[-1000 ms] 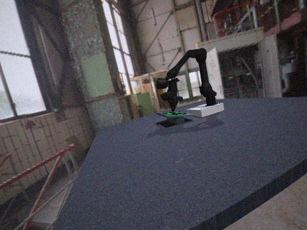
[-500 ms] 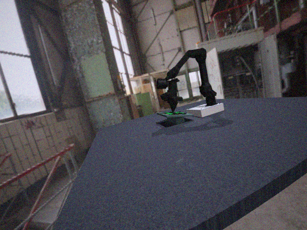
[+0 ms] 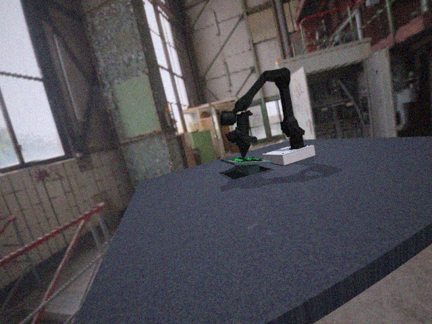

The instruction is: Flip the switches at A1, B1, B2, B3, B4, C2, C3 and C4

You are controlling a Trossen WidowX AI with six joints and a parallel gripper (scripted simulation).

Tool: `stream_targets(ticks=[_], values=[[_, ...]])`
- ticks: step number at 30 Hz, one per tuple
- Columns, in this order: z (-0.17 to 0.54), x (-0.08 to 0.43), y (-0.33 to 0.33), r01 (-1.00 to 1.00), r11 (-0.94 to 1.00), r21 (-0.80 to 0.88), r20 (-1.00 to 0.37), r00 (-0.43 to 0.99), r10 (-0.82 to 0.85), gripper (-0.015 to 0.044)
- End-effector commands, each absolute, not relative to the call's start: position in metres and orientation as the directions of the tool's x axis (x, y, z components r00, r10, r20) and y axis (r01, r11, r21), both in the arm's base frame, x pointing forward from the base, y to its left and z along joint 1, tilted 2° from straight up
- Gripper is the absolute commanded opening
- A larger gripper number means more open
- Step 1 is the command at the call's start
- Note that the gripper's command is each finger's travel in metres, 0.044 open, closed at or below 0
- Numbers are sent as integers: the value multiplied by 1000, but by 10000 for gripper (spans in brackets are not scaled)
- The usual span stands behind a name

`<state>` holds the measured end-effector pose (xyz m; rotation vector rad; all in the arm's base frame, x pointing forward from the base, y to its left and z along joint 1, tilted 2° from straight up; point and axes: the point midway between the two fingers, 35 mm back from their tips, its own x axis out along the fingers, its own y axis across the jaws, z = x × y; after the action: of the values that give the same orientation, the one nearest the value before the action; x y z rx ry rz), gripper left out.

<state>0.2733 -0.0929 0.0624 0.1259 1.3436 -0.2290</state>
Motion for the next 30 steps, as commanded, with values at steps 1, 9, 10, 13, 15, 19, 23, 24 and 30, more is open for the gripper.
stream_targets(ticks=[1, 9, 10, 13, 15, 19, 23, 24, 30], values=[[60, 274, -93, 233, 972, -37, -975, 206, -86, 0], [59, 274, -93, 233, 972, -37, -975, 207, -86, 0], [59, 274, -93, 233, 972, -37, -975, 207, -86, 0], [59, 274, -93, 233, 972, -37, -975, 207, -86, 0], [58, 274, -93, 233, 972, -37, -975, 207, -86, 0], [63, 274, -93, 236, 971, -41, -974, 209, -92, 0], [119, 260, -87, 233, 972, -37, -969, 229, -92, 0], [122, 258, -86, 233, 972, -37, -969, 230, -92, 0], [122, 258, -88, 233, 972, -37, -969, 230, -92, 0]])
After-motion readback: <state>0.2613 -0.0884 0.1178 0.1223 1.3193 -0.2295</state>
